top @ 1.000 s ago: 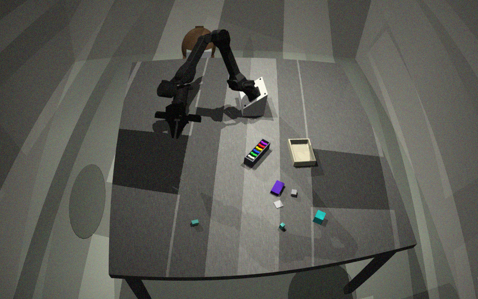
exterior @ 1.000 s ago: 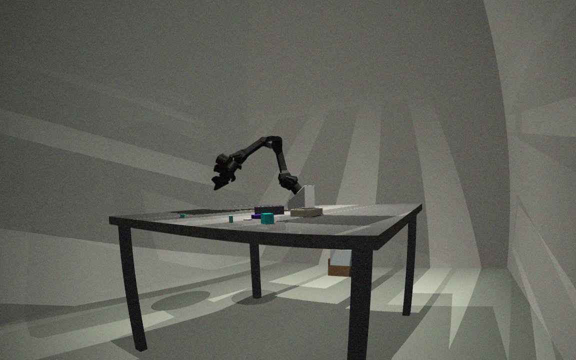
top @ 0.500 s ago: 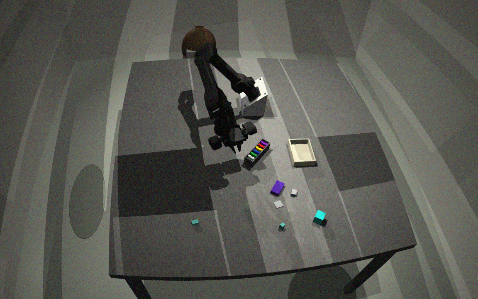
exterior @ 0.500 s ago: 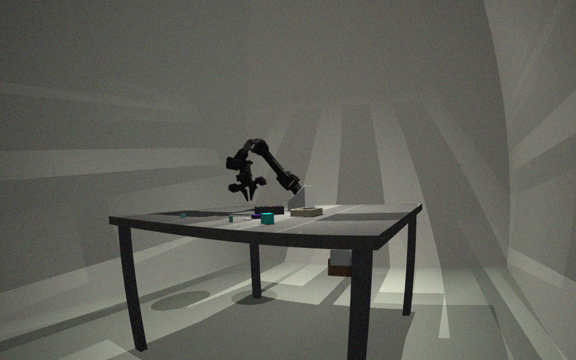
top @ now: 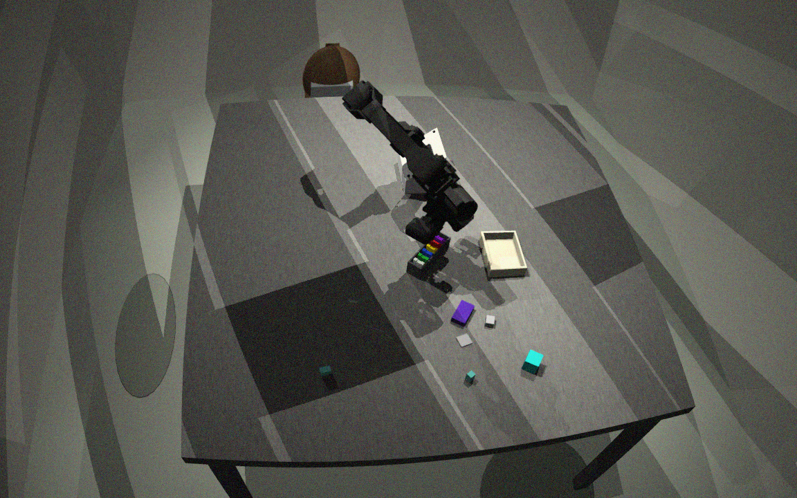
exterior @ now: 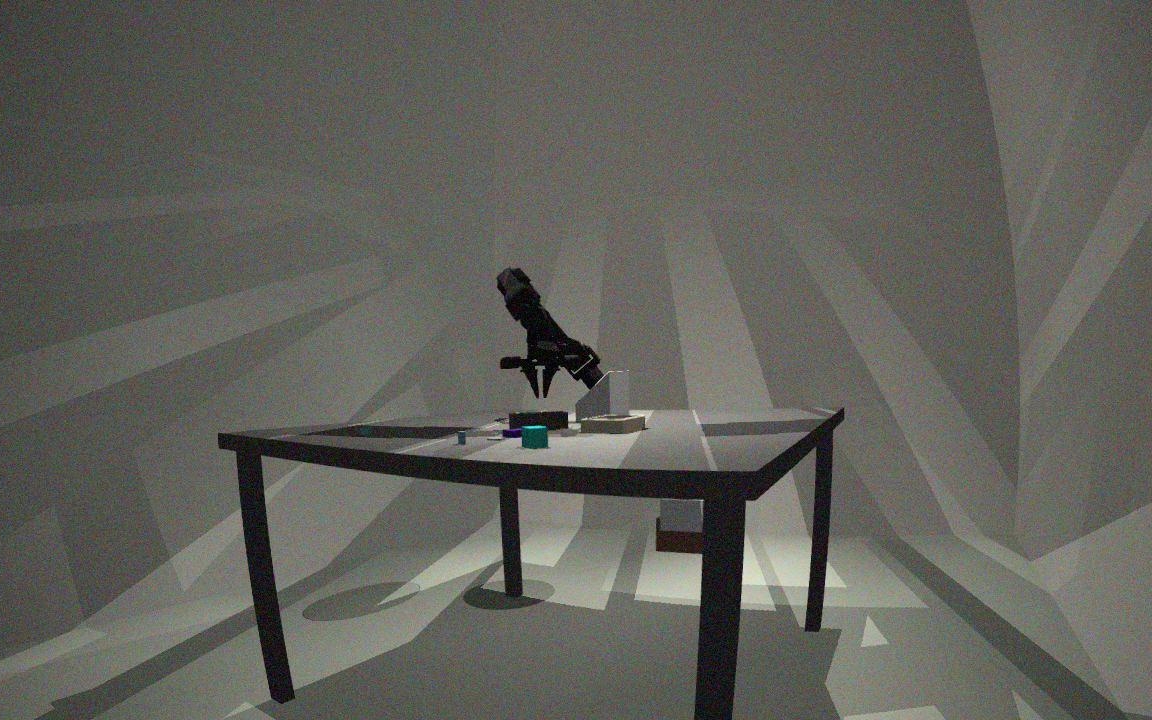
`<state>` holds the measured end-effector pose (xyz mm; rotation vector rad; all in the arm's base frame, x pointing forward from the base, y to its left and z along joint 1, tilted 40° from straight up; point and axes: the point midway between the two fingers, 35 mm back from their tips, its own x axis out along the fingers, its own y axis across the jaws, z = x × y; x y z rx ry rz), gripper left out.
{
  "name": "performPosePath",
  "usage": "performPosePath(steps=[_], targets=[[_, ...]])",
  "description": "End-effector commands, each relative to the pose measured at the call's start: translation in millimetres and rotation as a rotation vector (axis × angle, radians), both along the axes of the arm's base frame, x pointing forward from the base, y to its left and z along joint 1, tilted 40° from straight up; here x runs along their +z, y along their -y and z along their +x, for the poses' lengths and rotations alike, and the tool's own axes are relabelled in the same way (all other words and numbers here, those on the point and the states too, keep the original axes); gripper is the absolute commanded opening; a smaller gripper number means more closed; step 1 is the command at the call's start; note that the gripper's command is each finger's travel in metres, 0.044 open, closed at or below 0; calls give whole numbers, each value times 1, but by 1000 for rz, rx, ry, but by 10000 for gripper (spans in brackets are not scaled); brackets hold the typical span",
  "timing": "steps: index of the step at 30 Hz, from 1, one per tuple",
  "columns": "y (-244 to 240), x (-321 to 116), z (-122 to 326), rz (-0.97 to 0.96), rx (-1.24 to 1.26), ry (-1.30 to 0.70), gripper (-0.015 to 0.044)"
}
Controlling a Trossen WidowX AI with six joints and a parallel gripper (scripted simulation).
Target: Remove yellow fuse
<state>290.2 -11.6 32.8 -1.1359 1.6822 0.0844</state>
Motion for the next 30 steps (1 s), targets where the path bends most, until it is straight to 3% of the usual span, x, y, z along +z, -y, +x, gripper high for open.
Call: performPosePath(steps=[1,30], targets=[[0,-1,0,-17,5,-8,74],[17,-23,0,-17,5,-8,74]])
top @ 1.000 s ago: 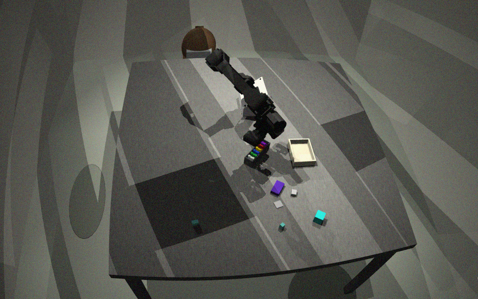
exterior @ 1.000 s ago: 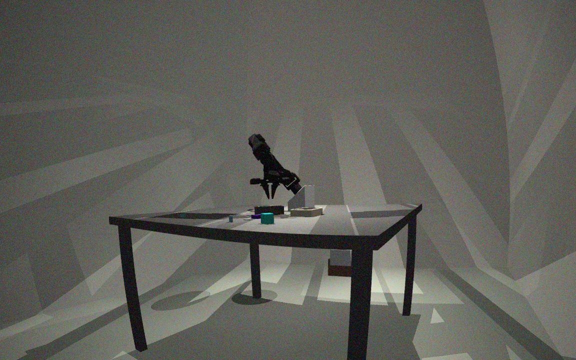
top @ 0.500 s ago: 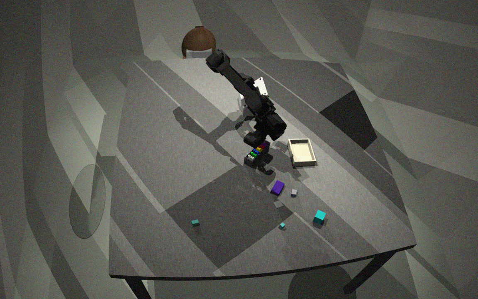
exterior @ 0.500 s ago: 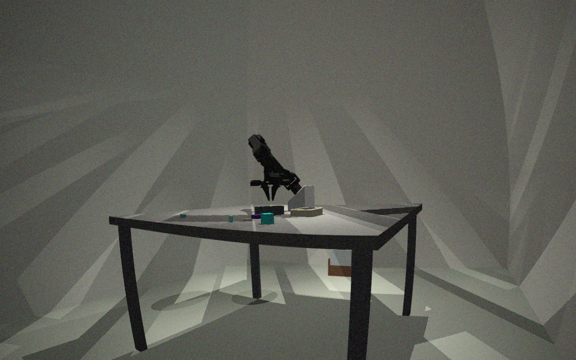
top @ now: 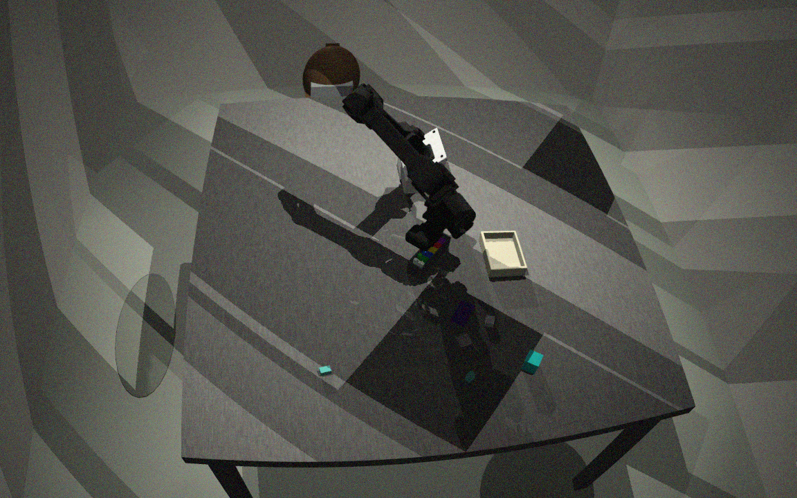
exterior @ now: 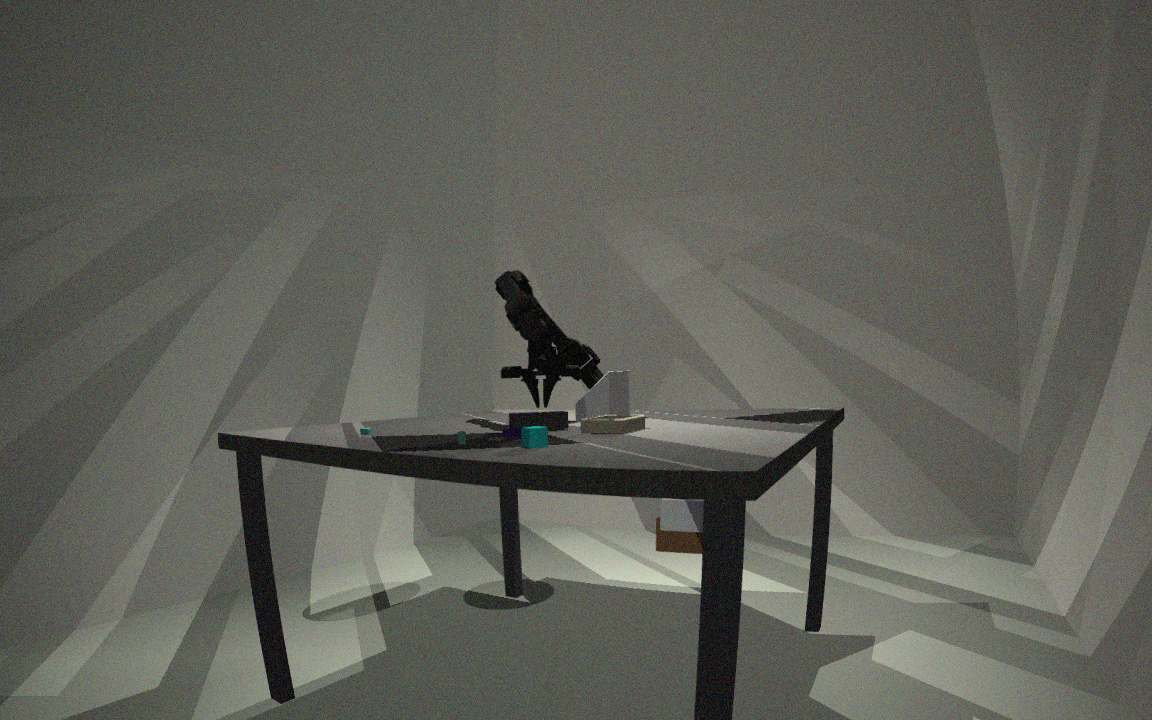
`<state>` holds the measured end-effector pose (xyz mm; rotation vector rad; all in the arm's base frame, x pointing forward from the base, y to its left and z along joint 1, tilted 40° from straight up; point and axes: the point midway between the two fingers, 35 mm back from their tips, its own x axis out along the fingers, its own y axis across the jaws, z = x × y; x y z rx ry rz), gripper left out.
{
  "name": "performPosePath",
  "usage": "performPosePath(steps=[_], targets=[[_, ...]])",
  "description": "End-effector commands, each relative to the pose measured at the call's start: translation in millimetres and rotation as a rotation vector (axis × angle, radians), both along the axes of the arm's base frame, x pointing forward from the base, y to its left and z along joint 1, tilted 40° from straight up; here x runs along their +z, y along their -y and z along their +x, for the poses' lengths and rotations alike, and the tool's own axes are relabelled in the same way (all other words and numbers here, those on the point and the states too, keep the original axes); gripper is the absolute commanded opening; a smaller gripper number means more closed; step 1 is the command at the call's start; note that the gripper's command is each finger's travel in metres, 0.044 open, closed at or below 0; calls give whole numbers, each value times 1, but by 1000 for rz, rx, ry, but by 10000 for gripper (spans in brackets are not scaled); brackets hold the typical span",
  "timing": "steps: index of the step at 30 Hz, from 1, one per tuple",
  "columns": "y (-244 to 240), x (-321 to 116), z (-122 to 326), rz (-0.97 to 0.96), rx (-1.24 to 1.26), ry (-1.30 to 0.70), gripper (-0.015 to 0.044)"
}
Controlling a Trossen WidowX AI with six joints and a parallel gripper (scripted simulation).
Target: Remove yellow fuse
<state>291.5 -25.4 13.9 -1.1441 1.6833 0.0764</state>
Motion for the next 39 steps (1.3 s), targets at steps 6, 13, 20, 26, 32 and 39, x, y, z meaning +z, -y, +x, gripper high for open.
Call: performPosePath(steps=[6,13,20,26,32,39], targets=[[5,-6,-1,-8,4,-9,74],[6,-7,-1,-8,4,-9,74],[10,-11,-1,-8,4,-9,74],[12,-14,-1,-8,4,-9,74],[11,-13,-1,-2,-1,-4,54],[11,-13,-1,-2,-1,-4,7]])
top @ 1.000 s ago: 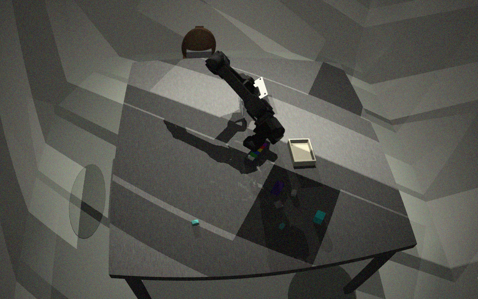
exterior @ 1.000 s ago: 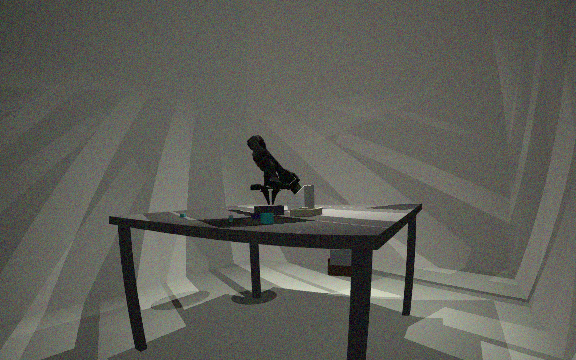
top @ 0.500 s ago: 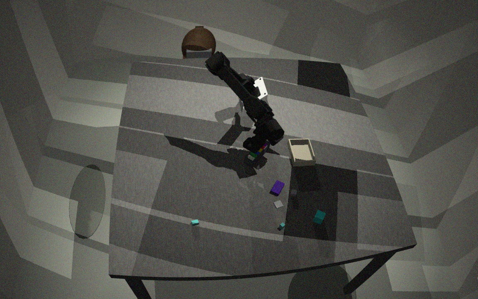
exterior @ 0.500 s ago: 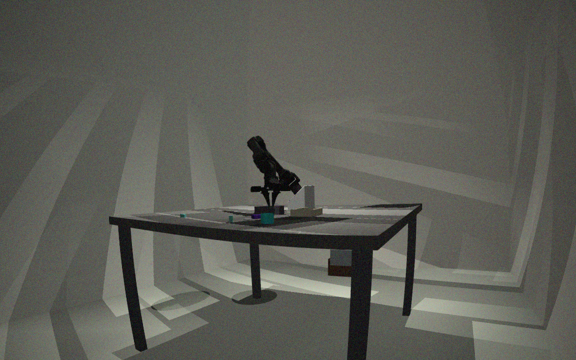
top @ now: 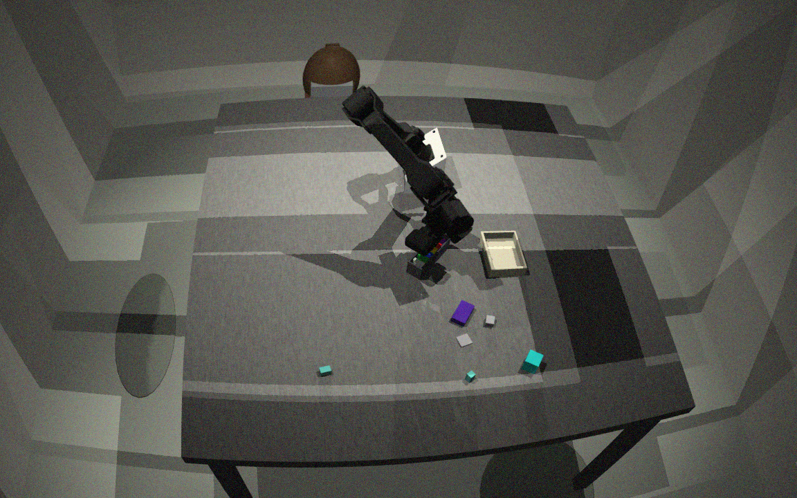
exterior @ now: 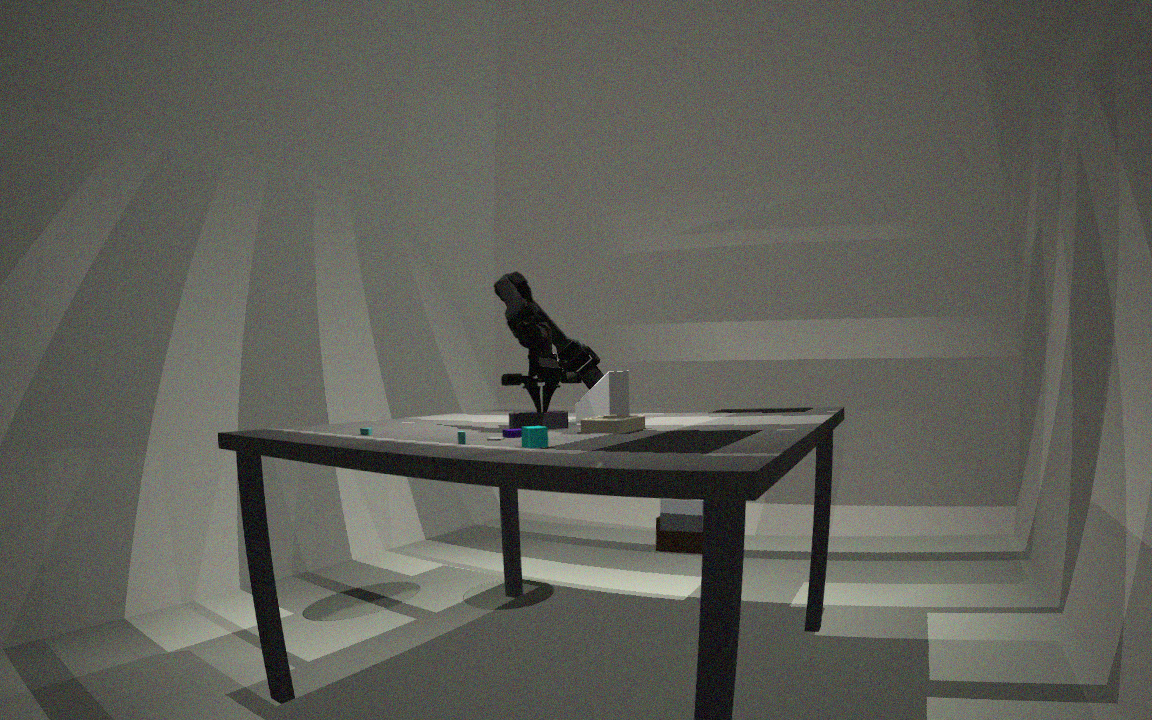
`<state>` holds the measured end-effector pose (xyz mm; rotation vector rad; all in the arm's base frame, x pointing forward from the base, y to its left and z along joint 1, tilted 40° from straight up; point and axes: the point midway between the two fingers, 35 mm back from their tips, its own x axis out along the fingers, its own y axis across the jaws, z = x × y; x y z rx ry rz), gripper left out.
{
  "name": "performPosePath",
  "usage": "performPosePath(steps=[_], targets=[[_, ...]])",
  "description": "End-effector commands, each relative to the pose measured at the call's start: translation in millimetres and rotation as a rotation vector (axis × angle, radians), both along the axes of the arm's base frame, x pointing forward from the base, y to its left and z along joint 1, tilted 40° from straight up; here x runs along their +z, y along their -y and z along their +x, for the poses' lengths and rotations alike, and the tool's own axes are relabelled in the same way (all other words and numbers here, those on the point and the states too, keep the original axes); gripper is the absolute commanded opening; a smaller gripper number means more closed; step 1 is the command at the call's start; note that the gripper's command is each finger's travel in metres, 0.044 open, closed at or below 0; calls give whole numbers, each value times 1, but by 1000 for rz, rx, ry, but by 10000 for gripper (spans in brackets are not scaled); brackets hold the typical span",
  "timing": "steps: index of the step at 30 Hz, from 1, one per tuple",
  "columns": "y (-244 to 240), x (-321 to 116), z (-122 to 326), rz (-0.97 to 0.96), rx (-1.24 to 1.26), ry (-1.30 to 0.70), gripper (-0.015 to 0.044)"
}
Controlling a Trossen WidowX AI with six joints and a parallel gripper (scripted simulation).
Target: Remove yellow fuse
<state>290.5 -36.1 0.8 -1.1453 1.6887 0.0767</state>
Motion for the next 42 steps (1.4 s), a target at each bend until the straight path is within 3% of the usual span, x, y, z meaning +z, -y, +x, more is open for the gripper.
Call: performPosePath(steps=[1,42], targets=[[0,0,0,0,0,1,1],[-12,14,1,-1,2,-2,0]])
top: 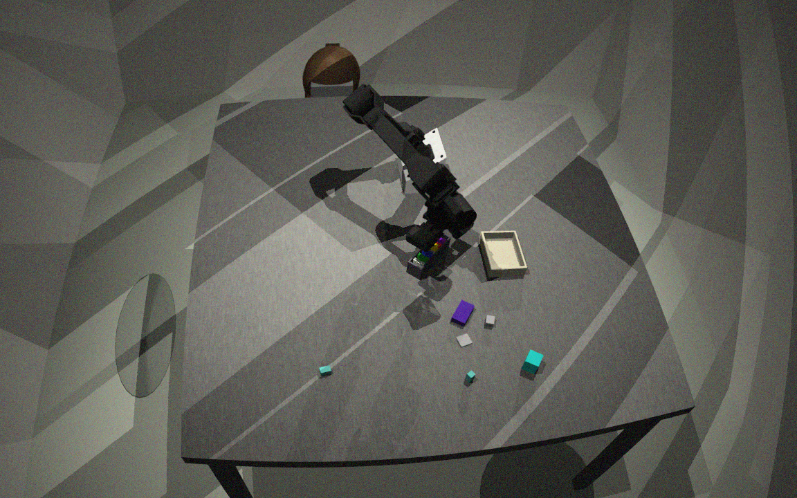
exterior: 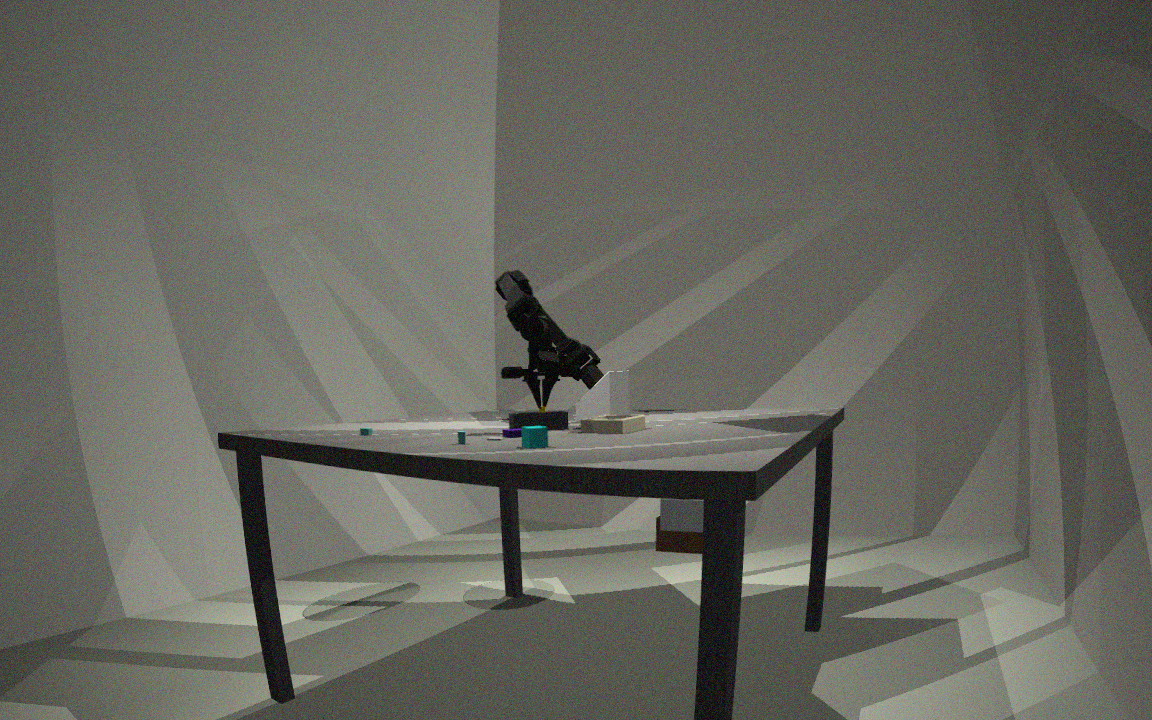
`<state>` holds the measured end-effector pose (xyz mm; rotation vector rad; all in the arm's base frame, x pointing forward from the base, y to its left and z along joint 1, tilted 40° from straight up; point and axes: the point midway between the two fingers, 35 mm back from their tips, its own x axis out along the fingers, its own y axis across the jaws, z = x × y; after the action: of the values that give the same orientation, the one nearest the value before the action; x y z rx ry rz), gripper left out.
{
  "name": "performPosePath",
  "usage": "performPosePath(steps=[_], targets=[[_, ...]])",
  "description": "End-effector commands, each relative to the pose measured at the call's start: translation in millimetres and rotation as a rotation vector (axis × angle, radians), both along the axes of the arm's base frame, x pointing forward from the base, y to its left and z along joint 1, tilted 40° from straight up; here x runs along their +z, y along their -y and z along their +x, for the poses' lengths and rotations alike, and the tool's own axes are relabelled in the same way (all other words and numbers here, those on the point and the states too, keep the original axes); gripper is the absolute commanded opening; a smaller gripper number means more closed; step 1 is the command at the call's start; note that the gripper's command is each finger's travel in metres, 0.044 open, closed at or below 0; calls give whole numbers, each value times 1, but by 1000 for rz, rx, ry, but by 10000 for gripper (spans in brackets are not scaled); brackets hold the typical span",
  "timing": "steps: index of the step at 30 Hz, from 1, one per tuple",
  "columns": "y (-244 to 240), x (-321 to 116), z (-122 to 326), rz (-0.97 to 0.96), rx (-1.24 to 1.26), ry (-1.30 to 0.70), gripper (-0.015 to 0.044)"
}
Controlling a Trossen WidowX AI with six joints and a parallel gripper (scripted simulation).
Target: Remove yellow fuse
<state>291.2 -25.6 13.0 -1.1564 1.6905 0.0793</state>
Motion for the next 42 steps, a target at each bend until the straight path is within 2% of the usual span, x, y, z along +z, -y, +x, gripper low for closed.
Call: performPosePath(steps=[1,42], targets=[[-2,2,0,4,-5,3,0],[-16,19,-1,2,-2,1,0]])
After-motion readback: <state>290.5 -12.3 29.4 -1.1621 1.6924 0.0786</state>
